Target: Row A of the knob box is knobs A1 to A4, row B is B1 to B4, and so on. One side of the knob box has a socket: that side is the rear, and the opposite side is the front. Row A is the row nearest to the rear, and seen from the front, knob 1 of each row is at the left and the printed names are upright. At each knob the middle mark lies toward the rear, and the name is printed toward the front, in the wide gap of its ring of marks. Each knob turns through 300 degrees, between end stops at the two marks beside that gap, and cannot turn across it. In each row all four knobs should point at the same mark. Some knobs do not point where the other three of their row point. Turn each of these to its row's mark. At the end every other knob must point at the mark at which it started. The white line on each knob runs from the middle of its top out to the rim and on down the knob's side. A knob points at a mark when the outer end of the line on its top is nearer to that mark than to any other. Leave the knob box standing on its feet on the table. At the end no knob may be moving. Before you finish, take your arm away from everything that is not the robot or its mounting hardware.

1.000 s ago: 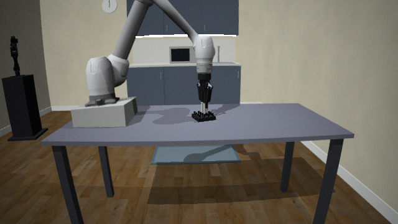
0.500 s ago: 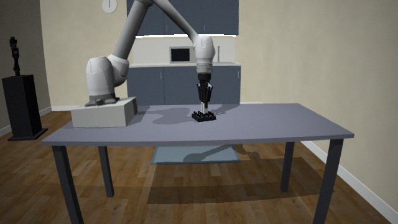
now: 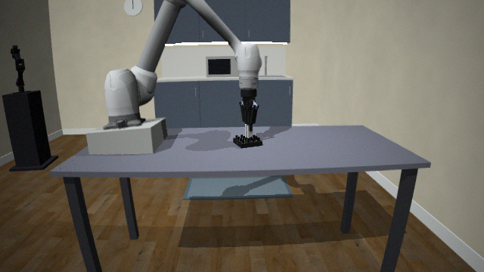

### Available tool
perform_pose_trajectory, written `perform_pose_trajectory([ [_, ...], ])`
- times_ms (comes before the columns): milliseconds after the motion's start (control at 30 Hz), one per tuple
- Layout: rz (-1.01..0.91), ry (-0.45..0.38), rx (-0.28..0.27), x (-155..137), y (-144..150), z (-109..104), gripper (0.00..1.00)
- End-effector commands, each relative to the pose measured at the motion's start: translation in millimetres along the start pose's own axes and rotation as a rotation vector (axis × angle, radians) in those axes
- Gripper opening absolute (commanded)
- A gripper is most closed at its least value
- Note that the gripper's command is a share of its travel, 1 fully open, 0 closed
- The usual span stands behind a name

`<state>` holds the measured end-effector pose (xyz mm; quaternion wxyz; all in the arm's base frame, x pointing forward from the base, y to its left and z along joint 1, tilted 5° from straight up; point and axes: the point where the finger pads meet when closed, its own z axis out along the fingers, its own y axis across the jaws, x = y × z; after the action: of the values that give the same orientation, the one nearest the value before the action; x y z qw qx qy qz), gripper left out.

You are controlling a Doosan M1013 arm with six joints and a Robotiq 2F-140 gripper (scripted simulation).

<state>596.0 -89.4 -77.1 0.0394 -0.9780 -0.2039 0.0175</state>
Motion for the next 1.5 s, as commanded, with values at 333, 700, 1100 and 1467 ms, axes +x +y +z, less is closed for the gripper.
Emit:
perform_pose_trajectory([
  [333,0.049,0.000,0.000,0.0,0.0,-0.1,0.05],
  [700,0.259,0.000,0.000,0.0,0.0,-0.1,0.05],
  [1100,0.431,0.000,0.000,0.0,0.0,-0.1,0.05],
  [1467,0.439,0.000,0.000,0.0,0.0,-0.1,0.05],
])
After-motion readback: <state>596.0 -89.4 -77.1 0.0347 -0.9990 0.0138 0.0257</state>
